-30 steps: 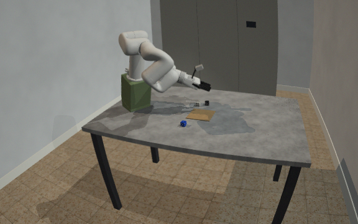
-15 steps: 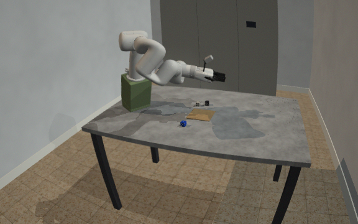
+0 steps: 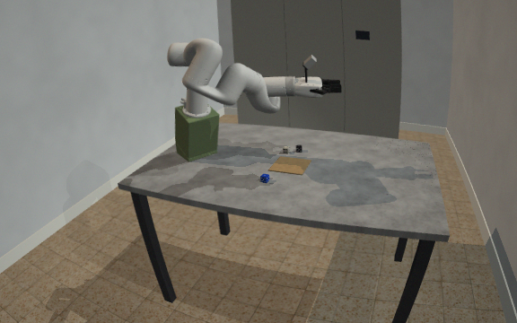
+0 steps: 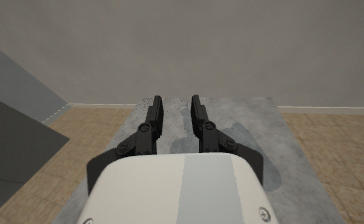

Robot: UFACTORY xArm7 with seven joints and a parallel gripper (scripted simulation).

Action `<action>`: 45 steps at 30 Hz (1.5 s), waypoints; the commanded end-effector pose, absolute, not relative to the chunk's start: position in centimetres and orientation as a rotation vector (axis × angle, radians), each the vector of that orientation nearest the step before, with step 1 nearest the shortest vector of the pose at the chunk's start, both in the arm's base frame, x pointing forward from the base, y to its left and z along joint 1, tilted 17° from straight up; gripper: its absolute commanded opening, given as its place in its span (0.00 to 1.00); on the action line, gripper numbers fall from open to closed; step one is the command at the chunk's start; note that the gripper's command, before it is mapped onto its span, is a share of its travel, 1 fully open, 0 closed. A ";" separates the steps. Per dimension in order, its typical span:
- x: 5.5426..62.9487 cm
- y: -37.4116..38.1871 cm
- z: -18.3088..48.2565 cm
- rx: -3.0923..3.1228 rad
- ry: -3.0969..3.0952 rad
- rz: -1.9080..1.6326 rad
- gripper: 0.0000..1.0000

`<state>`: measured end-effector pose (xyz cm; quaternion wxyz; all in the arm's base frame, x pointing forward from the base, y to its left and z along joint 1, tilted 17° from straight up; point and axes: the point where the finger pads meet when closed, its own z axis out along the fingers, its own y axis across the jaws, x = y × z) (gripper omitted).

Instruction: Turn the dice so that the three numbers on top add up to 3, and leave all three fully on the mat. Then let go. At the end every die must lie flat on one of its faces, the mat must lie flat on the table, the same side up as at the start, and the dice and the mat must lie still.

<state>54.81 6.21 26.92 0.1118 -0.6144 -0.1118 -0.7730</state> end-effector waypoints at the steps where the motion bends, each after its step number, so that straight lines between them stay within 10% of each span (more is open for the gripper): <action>1: 55.5 5.1 34.1 -1.697 -0.370 -2.302 0.42; 24: 51.1 13.2 50.1 -1.701 -0.837 -2.152 0.42; 45: 50.7 23.3 38.9 -2.233 -1.096 -1.666 0.42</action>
